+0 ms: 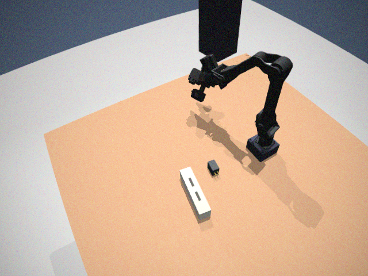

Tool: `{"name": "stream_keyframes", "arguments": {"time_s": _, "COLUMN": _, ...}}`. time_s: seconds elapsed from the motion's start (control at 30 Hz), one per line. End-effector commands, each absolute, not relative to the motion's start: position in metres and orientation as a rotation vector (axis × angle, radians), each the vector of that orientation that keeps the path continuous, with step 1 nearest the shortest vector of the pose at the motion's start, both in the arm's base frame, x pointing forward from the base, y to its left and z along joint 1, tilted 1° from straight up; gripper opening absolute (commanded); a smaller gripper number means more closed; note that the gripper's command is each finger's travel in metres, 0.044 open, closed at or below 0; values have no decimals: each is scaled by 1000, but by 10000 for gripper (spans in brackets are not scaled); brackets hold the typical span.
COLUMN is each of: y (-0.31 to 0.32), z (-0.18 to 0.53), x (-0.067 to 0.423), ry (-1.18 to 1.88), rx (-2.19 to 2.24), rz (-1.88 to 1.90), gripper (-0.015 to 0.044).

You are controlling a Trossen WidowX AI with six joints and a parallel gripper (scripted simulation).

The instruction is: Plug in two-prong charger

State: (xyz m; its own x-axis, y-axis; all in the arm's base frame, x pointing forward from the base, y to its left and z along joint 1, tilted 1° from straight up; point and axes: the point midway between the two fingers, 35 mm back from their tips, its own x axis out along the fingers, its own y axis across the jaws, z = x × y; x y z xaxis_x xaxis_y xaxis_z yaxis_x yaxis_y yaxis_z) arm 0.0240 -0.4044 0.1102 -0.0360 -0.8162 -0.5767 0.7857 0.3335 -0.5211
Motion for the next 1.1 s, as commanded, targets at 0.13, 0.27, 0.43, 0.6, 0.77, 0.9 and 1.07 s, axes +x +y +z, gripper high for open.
{"name": "stream_keyframes", "arguments": {"time_s": 0.13, "y": -392, "z": 100, "x": 65, "ry": 1037, "rx": -95, "rz": -1115, "gripper": 440}}
{"name": "stream_keyframes", "arguments": {"time_s": 0.27, "y": -384, "z": 96, "x": 84, "ry": 1075, "rx": -124, "rz": -1033, "gripper": 440}}
{"name": "stream_keyframes", "arguments": {"time_s": 0.43, "y": -372, "z": 90, "x": 106, "ry": 1118, "rx": -163, "rz": -928, "gripper": 440}}
{"name": "stream_keyframes", "arguments": {"time_s": 0.6, "y": -358, "z": 85, "x": 127, "ry": 1159, "rx": -204, "rz": -822, "gripper": 440}}
{"name": "stream_keyframes", "arguments": {"time_s": 0.77, "y": -344, "z": 80, "x": 146, "ry": 1196, "rx": -248, "rz": -716, "gripper": 440}}
{"name": "stream_keyframes", "arguments": {"time_s": 0.9, "y": -331, "z": 77, "x": 160, "ry": 1224, "rx": -284, "rz": -630, "gripper": 440}}
{"name": "stream_keyframes", "arguments": {"time_s": 1.07, "y": -314, "z": 73, "x": 177, "ry": 1256, "rx": -332, "rz": -521, "gripper": 440}}
